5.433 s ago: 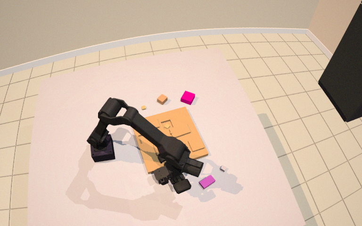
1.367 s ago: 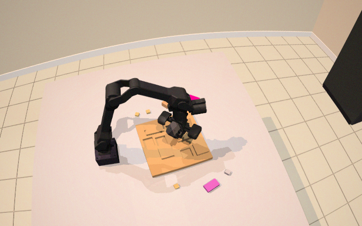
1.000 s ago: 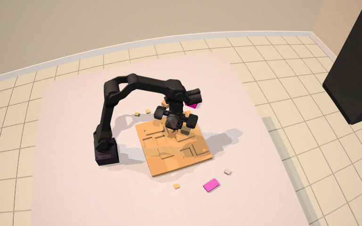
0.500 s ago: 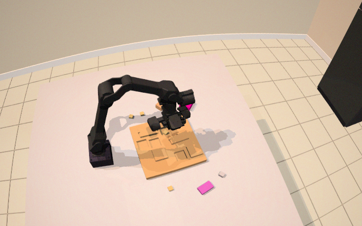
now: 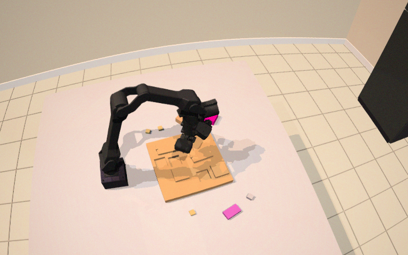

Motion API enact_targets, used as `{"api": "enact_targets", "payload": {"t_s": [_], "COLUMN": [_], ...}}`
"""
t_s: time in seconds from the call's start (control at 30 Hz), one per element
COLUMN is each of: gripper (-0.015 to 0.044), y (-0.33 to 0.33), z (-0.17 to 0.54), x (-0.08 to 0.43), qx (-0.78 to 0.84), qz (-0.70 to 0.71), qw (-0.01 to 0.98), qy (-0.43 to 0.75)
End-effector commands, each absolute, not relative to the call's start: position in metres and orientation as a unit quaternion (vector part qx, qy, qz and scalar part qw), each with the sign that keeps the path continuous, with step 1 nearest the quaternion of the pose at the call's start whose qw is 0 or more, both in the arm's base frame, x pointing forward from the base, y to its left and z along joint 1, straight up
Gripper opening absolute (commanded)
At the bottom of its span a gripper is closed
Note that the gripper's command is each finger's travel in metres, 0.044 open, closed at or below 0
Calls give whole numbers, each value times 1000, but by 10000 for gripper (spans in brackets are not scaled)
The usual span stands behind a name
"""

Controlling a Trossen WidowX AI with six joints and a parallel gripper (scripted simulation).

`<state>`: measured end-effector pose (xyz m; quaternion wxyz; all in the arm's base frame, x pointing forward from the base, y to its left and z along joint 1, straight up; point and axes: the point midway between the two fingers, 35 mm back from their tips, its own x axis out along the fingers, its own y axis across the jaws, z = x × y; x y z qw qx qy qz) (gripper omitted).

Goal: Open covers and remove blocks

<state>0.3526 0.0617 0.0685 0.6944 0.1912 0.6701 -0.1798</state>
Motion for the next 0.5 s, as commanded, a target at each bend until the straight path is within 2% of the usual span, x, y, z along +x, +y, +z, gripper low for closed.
{"api": "enact_targets", "payload": {"t_s": [0.0, 0.47], "gripper": [0, 0], "y": [69, 75], "z": [68, 68], "x": [350, 348], "qx": [-118, -360], "qz": [119, 351], "qw": [711, 624], "qy": [683, 598]}}
